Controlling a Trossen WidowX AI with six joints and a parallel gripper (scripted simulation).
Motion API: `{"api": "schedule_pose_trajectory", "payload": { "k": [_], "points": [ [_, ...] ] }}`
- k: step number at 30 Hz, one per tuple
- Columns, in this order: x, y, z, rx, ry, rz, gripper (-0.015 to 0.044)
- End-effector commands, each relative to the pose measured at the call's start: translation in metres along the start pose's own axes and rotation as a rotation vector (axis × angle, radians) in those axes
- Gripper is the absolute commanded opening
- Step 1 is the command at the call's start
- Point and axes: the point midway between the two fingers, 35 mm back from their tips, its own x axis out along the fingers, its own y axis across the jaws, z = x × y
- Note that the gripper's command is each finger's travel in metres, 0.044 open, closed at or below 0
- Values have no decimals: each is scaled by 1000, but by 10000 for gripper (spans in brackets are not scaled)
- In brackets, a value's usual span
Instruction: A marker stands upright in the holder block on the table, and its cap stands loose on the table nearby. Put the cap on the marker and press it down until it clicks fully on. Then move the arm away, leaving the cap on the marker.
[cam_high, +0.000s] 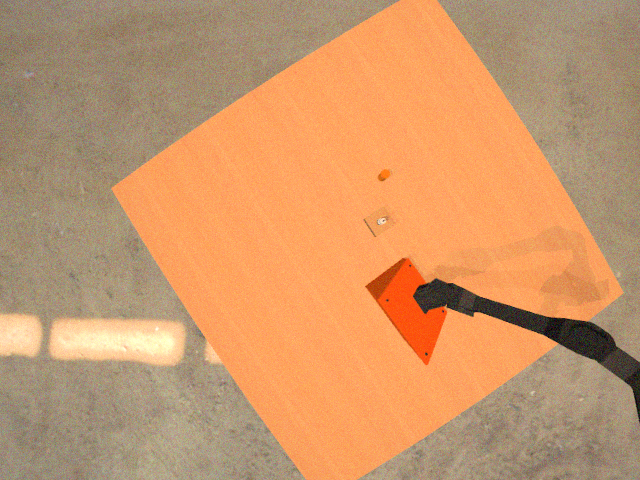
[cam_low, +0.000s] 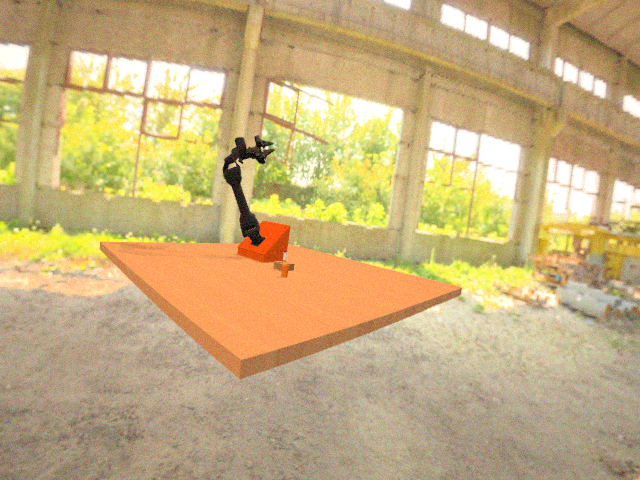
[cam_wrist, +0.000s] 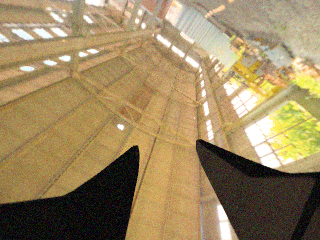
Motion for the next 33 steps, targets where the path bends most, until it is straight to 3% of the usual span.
{"api": "schedule_pose_trajectory", "payload": {
  "k": [1, 10, 18, 26, 33],
  "points": [
    [57, 23, 38, -117, -122, 11, 239],
    [146, 72, 134, -320, -384, -2, 239],
    [198, 118, 237, -481, -626, -88, 239],
    [218, 163, 352, -603, -864, -240, 239],
    [207, 199, 456, -665, -1054, -426, 239]
  ]
}}
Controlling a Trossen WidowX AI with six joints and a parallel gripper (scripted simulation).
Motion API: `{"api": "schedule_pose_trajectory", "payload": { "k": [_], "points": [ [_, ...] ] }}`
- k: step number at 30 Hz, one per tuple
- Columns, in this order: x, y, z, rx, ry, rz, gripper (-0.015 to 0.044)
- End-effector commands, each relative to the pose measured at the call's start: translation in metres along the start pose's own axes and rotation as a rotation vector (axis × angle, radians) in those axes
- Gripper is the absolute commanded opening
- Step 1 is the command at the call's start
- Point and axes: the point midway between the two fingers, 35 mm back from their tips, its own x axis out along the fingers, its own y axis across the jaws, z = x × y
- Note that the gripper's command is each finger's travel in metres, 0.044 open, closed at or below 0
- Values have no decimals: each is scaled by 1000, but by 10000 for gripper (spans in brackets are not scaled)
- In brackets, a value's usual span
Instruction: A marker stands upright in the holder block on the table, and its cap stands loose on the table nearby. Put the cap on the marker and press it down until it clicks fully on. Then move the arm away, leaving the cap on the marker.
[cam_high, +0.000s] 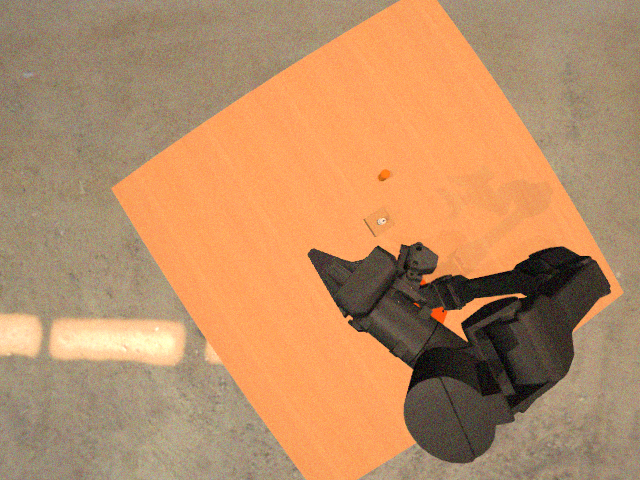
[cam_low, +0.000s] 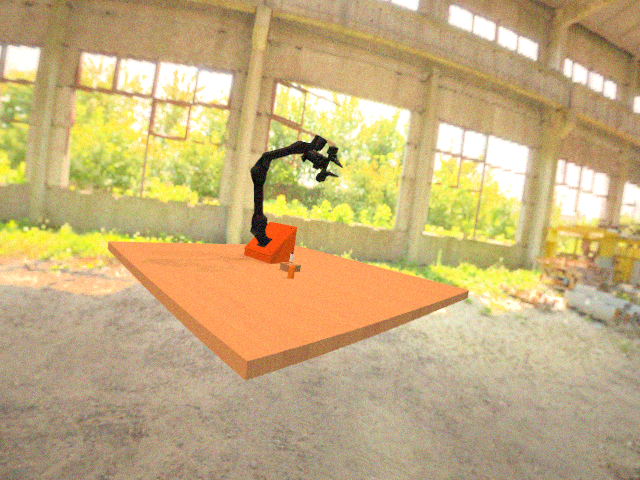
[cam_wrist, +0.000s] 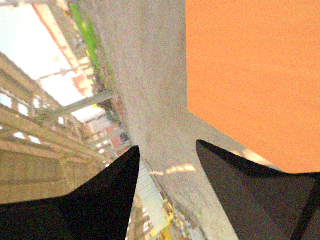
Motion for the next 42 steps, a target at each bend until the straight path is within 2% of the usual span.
{"api": "schedule_pose_trajectory", "payload": {
  "k": [1, 7, 14, 20, 27, 29, 36, 42],
  "points": [
    [49, -13, 52, -85, -82, -131, 239],
    [102, -43, 125, -178, -168, -330, 239],
    [139, -96, 216, -261, -215, -591, 239],
    [148, -150, 293, -302, -206, -828, 239],
    [134, -221, 374, -305, -129, -1106, 239],
    [130, -233, 383, -300, -109, -1149, 239],
    [130, -234, 384, -300, -107, -1154, 239],
    [145, -265, 390, -300, -108, -1154, 239]
  ]
}}
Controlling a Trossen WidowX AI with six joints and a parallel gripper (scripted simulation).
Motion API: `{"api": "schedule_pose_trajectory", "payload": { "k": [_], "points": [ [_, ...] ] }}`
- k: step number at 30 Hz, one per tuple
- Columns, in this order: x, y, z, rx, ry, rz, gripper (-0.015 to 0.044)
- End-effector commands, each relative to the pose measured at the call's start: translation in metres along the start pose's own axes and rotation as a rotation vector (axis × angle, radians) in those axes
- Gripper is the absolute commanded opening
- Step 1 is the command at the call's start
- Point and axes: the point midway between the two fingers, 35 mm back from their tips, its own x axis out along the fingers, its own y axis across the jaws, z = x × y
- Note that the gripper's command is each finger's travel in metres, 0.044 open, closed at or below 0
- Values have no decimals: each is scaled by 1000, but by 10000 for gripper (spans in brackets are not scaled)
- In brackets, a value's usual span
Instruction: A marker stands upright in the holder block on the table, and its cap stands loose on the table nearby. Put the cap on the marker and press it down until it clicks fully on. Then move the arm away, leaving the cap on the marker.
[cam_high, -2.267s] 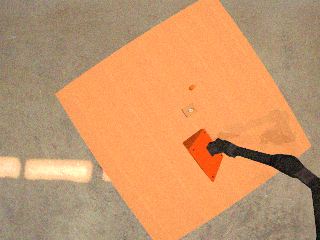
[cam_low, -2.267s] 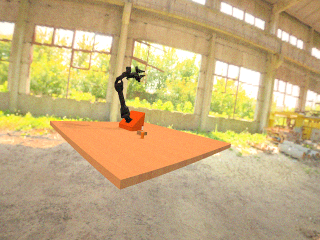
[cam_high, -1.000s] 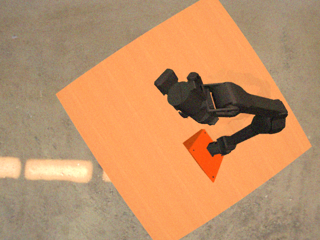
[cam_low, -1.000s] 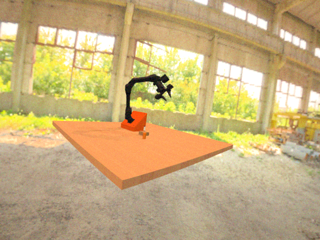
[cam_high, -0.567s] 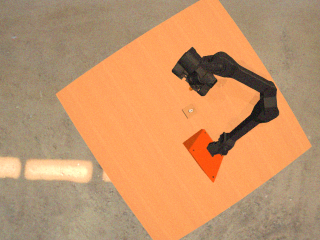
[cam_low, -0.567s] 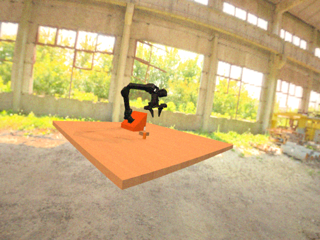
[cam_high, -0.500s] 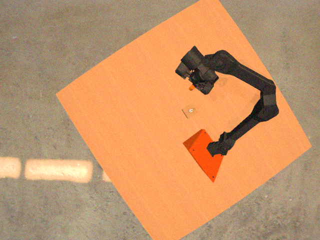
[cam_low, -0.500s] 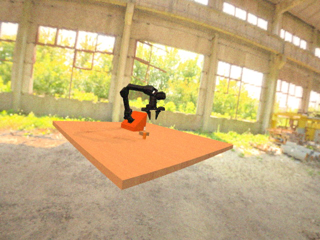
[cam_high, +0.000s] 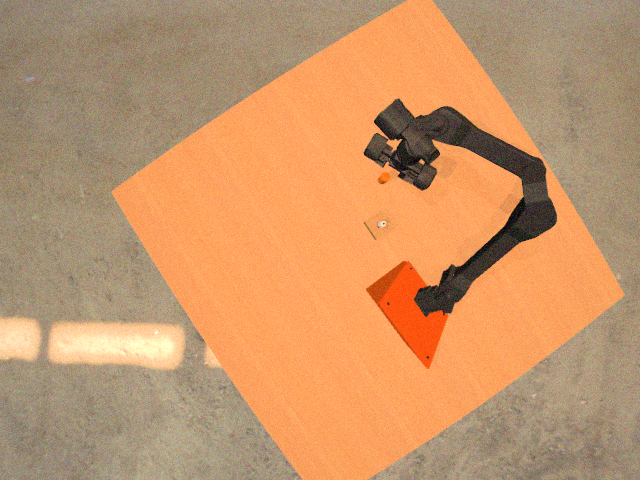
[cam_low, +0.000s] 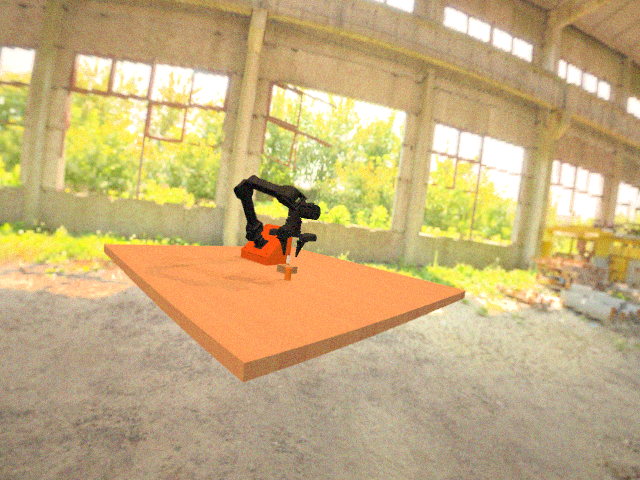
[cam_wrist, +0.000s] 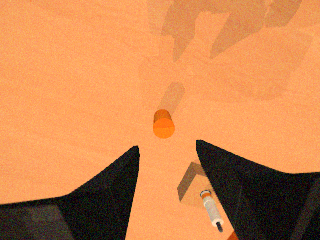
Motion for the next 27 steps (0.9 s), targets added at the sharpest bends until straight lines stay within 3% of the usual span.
{"api": "schedule_pose_trajectory", "payload": {
  "k": [1, 27],
  "points": [
    [19, -2, -2, -8, 7, -7, 239],
    [59, 0, -3, -7, 7, -6, 239]
  ]
}}
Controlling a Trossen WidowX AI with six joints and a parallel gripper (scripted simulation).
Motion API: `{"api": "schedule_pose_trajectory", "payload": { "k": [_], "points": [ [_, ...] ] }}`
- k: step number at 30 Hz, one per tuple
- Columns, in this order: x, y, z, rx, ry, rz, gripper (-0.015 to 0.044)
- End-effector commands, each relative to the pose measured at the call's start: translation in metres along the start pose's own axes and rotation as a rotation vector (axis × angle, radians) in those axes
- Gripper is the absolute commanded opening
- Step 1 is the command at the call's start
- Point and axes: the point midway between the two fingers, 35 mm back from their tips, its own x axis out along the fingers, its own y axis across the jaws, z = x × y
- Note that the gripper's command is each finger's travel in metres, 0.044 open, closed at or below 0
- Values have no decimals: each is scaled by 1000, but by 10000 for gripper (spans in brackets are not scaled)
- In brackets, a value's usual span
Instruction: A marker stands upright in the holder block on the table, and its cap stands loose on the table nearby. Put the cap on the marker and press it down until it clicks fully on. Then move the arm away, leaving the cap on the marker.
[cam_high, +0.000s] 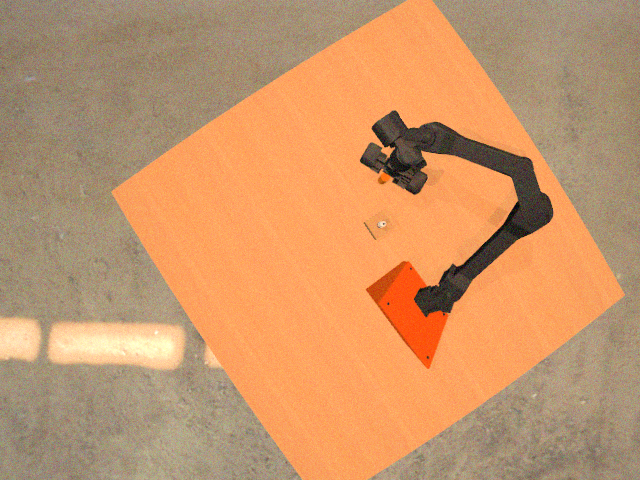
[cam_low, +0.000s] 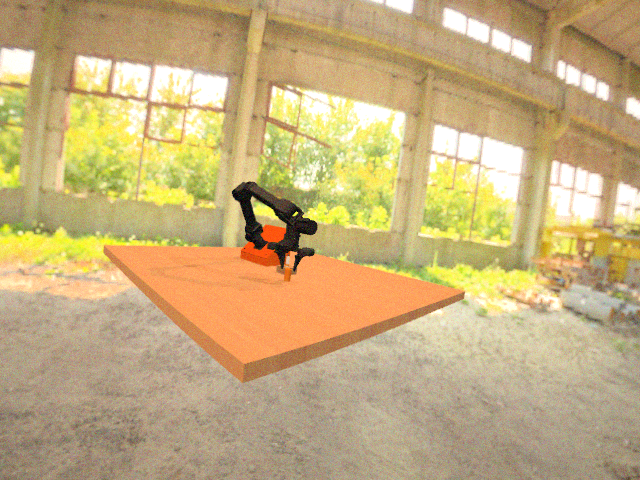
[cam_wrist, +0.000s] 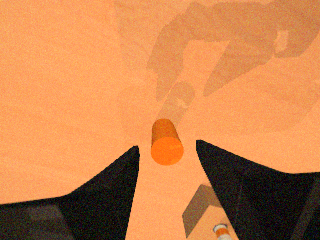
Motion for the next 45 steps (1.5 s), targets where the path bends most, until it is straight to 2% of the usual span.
{"api": "schedule_pose_trajectory", "payload": {
  "k": [1, 18, 22, 32, 35, 45],
  "points": [
    [8, 1, -2, -8, 3, 3, 239],
    [33, 0, -2, -8, 1, 3, 239],
    [33, 0, -2, -8, 1, 3, 134],
    [33, 0, -2, -8, 1, 3, 67],
    [28, 0, -2, -8, 2, 3, 0],
    [-3, 1, -2, -8, 4, 4, 0]
  ]
}}
